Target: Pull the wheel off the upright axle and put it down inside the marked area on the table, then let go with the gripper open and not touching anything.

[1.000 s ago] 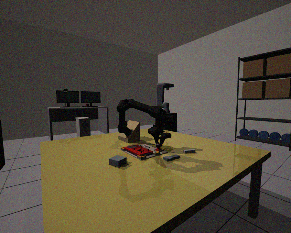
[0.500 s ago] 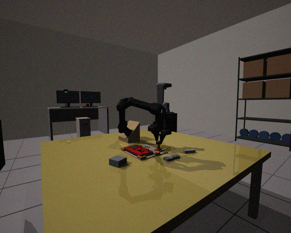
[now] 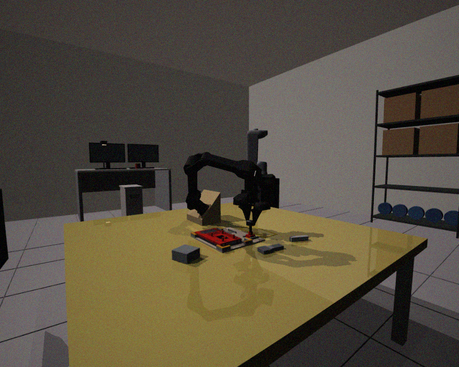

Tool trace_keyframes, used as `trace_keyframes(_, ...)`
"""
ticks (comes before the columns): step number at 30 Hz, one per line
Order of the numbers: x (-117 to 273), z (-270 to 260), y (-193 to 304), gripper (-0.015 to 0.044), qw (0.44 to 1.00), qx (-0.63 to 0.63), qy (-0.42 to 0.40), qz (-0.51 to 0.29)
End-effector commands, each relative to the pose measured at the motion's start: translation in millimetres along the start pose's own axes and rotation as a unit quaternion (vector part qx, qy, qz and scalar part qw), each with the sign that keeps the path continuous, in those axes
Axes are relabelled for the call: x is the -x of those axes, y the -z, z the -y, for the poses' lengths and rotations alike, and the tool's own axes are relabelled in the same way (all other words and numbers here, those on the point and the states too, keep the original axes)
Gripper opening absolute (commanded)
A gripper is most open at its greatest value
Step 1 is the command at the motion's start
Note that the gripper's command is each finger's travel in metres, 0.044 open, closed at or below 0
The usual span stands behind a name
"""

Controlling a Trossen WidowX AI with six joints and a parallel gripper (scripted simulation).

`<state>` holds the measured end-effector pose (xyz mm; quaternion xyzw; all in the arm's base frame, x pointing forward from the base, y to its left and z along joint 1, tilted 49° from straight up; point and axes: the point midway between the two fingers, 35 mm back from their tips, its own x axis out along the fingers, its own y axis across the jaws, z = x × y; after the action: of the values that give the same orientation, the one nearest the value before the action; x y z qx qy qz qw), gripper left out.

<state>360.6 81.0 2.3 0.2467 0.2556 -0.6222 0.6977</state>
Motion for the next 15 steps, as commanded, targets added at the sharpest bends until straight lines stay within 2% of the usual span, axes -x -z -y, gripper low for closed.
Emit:
trace_keyframes(1,2,0,0,0.0,1.0,-0.002,0.0,-0.003)
trace_keyframes(8,6,0,0,0.0,1.0,-0.002,0.0,-0.003)
trace_keyframes(15,29,0,-1,0.0,1.0,-0.002,0.0,-0.003)
